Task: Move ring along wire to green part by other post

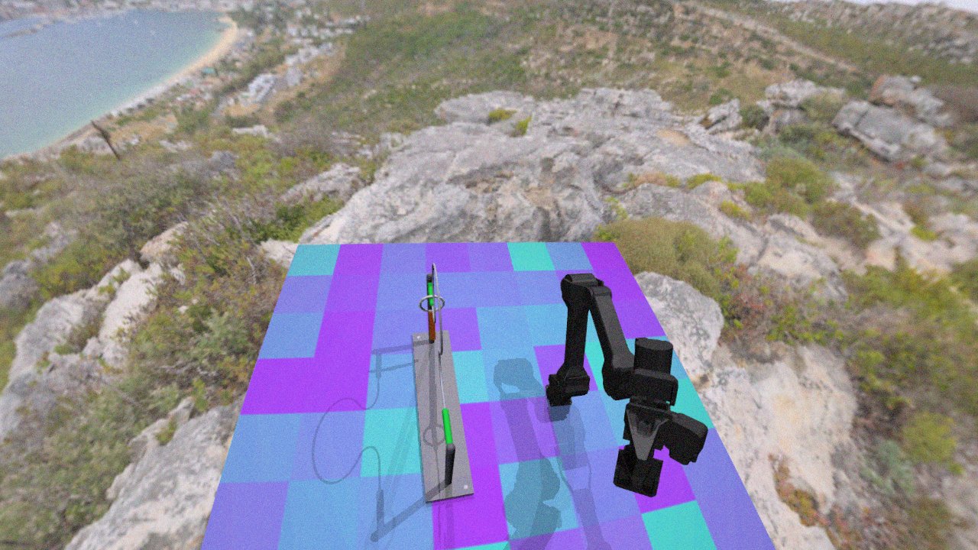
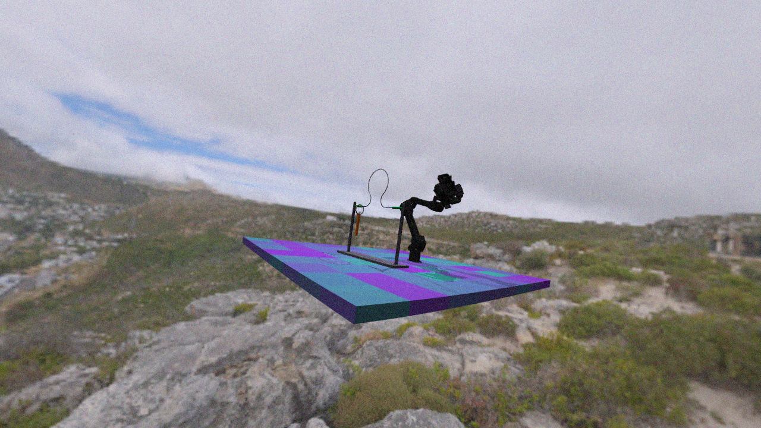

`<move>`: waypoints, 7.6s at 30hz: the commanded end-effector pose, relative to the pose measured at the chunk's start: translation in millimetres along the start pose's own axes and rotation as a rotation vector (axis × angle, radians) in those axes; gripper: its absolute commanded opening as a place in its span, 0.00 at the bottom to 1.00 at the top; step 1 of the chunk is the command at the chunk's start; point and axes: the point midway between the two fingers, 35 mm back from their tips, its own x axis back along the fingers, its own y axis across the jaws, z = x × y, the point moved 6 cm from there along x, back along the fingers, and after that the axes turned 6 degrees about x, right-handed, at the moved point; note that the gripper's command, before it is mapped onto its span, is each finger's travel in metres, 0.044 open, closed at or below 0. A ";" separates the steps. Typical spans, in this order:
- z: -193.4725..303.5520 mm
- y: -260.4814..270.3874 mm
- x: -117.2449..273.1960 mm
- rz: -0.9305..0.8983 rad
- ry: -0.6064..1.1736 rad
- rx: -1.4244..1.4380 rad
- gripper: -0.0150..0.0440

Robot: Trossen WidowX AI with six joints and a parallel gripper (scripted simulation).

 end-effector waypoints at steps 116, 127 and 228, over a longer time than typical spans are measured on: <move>405.3 67.0 325.4 0.160 0.907 -0.735 0.53; 405.5 67.2 319.7 0.169 0.896 -0.771 0.53; 477.0 49.0 219.4 0.247 0.821 -0.853 0.00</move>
